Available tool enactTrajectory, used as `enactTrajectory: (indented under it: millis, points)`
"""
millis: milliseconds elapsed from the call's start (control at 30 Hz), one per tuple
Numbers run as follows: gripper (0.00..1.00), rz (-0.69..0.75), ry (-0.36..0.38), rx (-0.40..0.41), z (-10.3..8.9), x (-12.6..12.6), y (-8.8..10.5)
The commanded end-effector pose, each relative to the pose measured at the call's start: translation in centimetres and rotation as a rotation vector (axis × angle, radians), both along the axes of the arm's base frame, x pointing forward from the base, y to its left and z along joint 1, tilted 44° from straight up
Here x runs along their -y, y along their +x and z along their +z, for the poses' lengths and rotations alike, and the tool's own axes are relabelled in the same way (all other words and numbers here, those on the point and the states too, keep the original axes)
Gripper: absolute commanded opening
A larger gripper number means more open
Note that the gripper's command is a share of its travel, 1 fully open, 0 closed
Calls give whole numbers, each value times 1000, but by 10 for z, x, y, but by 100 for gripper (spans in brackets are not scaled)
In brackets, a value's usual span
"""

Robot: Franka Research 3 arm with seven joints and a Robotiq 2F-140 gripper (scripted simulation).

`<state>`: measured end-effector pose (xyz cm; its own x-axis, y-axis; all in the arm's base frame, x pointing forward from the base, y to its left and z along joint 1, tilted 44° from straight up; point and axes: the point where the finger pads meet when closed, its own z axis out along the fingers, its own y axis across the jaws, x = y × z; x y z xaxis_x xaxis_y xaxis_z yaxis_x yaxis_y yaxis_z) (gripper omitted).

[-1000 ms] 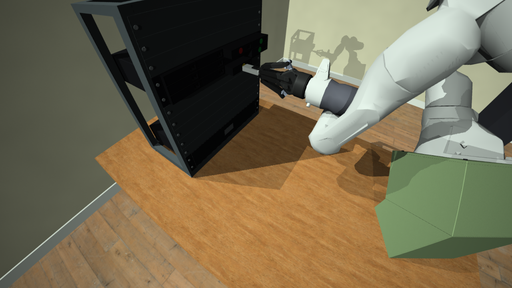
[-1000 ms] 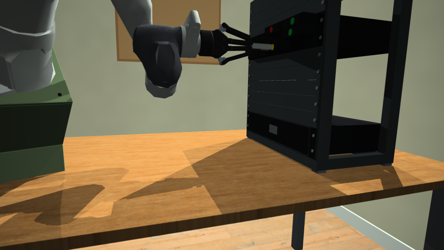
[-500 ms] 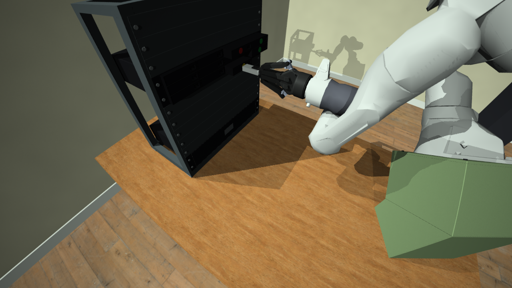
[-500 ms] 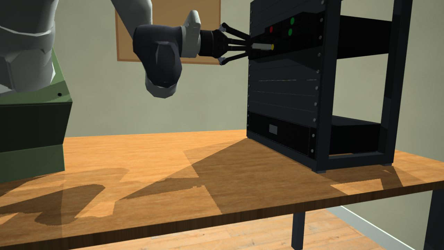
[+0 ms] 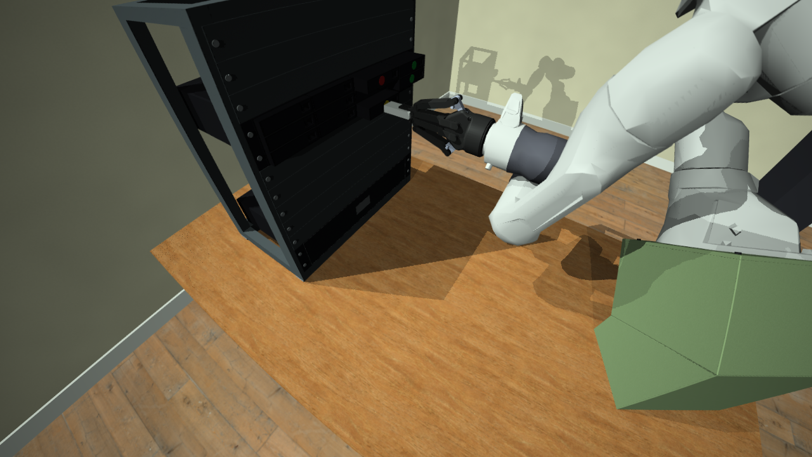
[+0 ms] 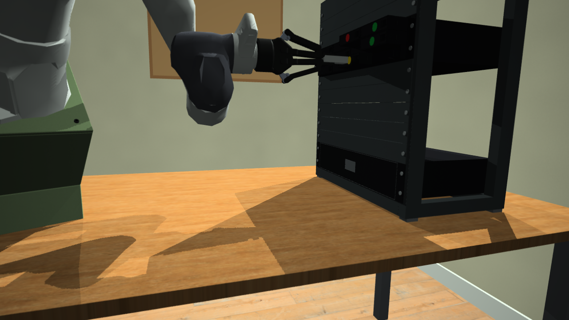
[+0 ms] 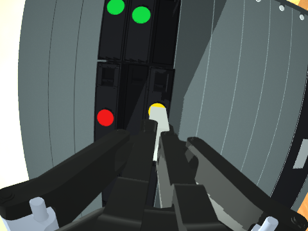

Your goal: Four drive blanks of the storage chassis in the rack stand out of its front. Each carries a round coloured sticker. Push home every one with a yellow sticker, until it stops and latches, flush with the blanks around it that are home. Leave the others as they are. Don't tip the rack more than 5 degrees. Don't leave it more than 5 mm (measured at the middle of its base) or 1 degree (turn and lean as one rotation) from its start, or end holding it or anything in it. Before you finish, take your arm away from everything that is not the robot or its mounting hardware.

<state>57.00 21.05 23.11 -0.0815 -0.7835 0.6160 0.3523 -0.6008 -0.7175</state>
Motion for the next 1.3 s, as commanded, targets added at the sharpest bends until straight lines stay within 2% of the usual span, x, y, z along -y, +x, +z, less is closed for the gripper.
enactTrajectory:
  millis: [0, 1267]
  points:
    - [0, -4, -4, 0, 1, 1, 5]
    - [0, -4, -4, 0, 6, -2, 24]
